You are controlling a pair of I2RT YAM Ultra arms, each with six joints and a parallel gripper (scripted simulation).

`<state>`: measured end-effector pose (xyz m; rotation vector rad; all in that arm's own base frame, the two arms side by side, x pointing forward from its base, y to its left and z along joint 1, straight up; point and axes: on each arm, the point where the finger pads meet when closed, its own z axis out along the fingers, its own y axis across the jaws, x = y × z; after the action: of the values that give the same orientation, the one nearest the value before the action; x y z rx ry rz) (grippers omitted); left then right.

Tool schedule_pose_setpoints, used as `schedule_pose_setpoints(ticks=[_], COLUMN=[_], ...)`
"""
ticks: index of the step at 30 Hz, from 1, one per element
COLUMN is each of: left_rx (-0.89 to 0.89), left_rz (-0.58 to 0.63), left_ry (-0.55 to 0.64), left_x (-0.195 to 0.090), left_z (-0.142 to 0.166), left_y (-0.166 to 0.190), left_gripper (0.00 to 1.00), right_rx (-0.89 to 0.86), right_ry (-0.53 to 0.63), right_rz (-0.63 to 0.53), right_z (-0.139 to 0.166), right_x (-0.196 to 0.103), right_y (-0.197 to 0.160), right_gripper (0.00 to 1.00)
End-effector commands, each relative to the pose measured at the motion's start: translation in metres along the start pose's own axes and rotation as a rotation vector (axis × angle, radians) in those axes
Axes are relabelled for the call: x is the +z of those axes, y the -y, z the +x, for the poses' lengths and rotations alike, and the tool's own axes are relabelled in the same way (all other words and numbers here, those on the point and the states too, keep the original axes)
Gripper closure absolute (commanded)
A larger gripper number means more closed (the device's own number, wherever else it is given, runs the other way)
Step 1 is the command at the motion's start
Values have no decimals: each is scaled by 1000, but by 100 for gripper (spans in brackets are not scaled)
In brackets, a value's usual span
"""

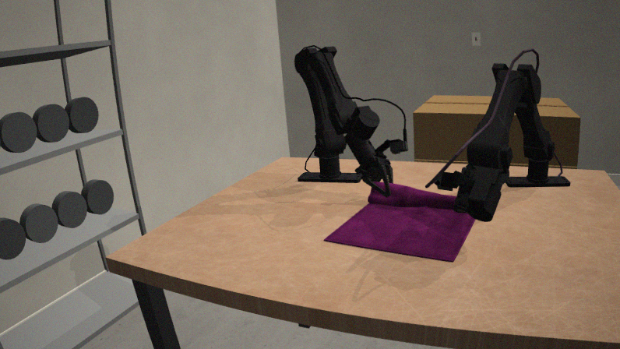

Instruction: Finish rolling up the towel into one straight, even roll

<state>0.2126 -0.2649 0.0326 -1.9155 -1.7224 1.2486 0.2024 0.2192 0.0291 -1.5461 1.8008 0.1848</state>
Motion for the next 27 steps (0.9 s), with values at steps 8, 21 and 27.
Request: schedule_pose_setpoints(ticks=[8,21,27], left_rx=[30,30,30], left_rz=[-14,-14,-14], left_ry=[13,13,13], left_x=[-15,-75,-84], left_z=[-10,-9,-9], left_y=[5,6,6], left_gripper=[15,15,15], right_rx=[-5,114,181], right_ry=[-4,-10,-14], right_rz=[-12,-157,-238], right_z=[2,1,1], right_x=[3,1,1], right_y=[-5,-4,-4], right_gripper=[77,77,77])
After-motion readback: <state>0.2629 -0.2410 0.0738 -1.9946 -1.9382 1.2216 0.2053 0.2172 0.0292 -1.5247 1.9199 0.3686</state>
